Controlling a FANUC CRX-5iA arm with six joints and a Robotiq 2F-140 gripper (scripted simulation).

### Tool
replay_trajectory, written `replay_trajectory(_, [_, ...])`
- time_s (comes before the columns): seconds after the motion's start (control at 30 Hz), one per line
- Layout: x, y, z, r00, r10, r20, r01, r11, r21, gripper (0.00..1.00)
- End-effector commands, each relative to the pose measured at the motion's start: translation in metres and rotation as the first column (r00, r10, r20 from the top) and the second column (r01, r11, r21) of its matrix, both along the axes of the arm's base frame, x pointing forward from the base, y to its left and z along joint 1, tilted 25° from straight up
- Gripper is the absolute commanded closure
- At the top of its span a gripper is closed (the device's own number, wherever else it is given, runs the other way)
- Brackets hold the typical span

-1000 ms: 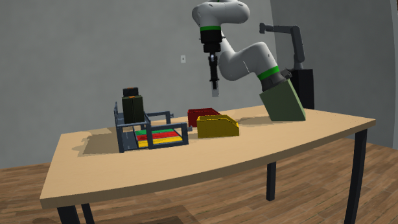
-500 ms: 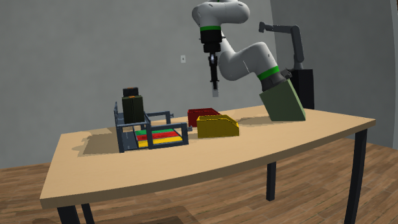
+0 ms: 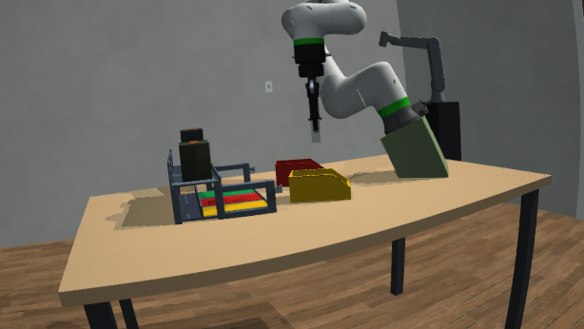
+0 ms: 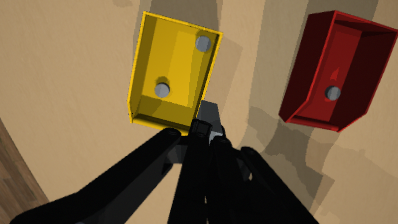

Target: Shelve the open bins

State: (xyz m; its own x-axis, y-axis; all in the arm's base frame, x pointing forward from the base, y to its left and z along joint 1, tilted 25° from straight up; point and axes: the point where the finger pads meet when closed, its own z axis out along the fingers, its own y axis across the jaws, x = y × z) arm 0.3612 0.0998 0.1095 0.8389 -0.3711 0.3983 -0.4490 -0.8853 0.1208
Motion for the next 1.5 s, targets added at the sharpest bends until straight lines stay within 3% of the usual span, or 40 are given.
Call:
replay_trajectory(0.0, [0.0, 0.0002, 0.0002, 1.0, 0.0, 0.0, 0.0, 1.0, 0.0, 1.0])
replay_trajectory(0.07, [0.0, 0.0002, 0.0002, 1.0, 0.0, 0.0, 0.0, 1.0, 0.0, 1.0])
replay_trajectory(0.1, [0.0, 0.0002, 0.0002, 1.0, 0.0, 0.0, 0.0, 1.0, 0.0, 0.85])
replay_trajectory(1.47, [0.0002, 0.0, -0.0004, 1.0, 0.0, 0.0, 0.0, 1.0, 0.0, 0.85])
